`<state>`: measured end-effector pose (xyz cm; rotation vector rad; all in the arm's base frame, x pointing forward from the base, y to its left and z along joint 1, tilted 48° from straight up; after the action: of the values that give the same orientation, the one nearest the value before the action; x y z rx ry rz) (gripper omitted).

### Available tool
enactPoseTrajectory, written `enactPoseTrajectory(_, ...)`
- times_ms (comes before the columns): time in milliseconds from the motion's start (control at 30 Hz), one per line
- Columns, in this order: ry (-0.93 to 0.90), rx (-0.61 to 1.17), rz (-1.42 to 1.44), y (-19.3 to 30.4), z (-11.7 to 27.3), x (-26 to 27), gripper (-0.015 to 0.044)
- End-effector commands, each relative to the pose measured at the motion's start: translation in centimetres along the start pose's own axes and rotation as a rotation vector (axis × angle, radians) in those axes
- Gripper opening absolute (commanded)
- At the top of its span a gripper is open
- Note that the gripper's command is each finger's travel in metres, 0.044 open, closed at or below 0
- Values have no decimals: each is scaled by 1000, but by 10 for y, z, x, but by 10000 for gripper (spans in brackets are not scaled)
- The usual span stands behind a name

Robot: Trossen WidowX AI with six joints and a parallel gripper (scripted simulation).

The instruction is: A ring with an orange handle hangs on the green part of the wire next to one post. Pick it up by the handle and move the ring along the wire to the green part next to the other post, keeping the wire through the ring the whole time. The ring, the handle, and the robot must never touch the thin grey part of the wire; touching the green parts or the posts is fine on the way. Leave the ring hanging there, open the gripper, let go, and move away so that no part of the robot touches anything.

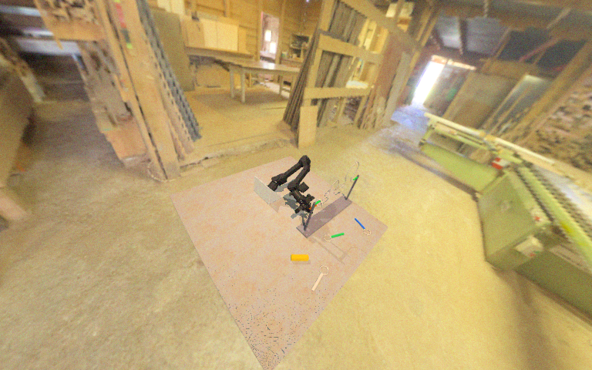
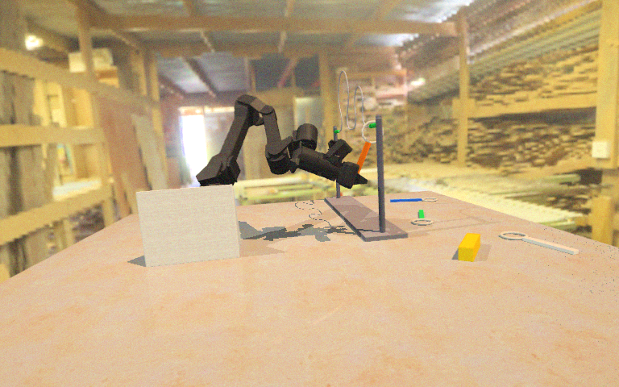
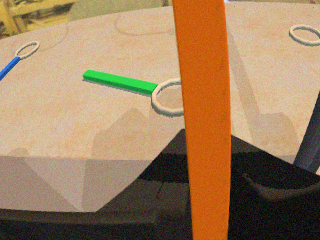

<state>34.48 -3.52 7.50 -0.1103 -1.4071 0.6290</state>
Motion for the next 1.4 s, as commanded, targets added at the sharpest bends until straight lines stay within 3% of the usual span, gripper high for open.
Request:
enactPoseTrajectory(0,9,-4,-8,2,0,-3,-150)
enactPoseTrajectory(867,9,-4,-8,2,0,-3,-150)
enactPoseTrajectory(1267,5,-1,-3,2,2,-2,160)
enactPoseTrajectory(1367,6,-1,-3,1,10,-3,160)
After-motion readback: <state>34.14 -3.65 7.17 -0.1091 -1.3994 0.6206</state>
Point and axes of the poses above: the point midway between the two fingers, 35 mm back from their tips, its own z axis back along the fingers, its own x axis across the jaws, y = z × x, the point moved 3 cm from there along z, back along the fingers, and after that the axes turned 12 degrees about -z, right-handed, at the moved point
